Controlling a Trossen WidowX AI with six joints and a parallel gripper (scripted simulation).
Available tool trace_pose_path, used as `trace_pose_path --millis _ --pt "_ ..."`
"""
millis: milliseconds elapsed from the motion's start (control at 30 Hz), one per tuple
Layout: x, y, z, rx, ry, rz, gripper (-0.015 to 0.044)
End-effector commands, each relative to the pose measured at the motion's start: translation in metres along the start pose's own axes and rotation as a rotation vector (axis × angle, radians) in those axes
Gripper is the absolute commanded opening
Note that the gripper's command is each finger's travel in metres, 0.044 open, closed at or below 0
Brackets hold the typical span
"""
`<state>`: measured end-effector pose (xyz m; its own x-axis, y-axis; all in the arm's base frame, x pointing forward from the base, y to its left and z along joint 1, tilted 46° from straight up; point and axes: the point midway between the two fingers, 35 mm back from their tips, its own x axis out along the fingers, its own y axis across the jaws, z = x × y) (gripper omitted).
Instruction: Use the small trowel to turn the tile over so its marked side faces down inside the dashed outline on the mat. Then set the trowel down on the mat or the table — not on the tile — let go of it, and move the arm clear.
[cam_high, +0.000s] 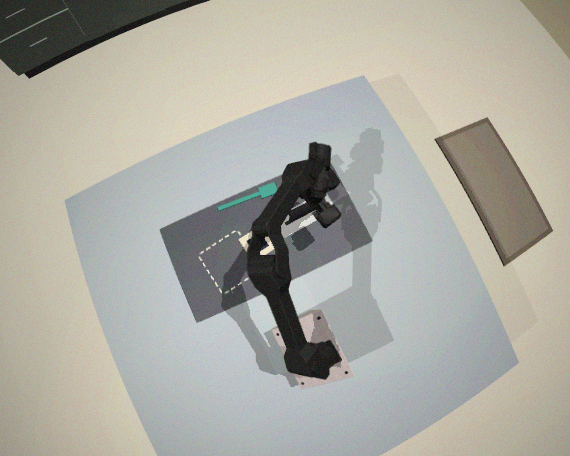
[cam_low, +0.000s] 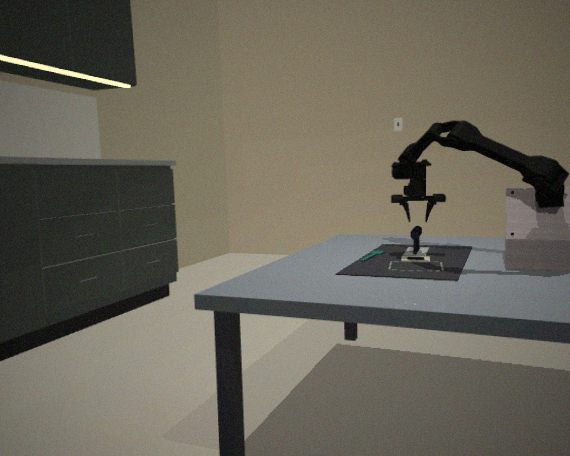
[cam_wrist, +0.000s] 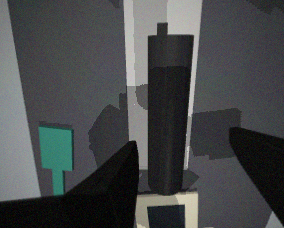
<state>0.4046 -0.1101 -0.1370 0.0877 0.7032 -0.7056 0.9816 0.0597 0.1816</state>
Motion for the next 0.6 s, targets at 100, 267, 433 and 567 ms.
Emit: trace_pose_path --millis 100,267,433,567 --pt "0.0007 0.0007 -0.0006 -0.246 -0.002 -0.007 0.0270" --pt "0.0007 0.0009 -0.0006 -0.419 -0.002 -0.007 0.0270" --pt "0.0007 0.0012 -0.0006 -0.592 -0.001 -0.007 0.0270" --pt "0.0008 0.0013 -0.0006 -0.730 -0.001 -0.007 0.0270"
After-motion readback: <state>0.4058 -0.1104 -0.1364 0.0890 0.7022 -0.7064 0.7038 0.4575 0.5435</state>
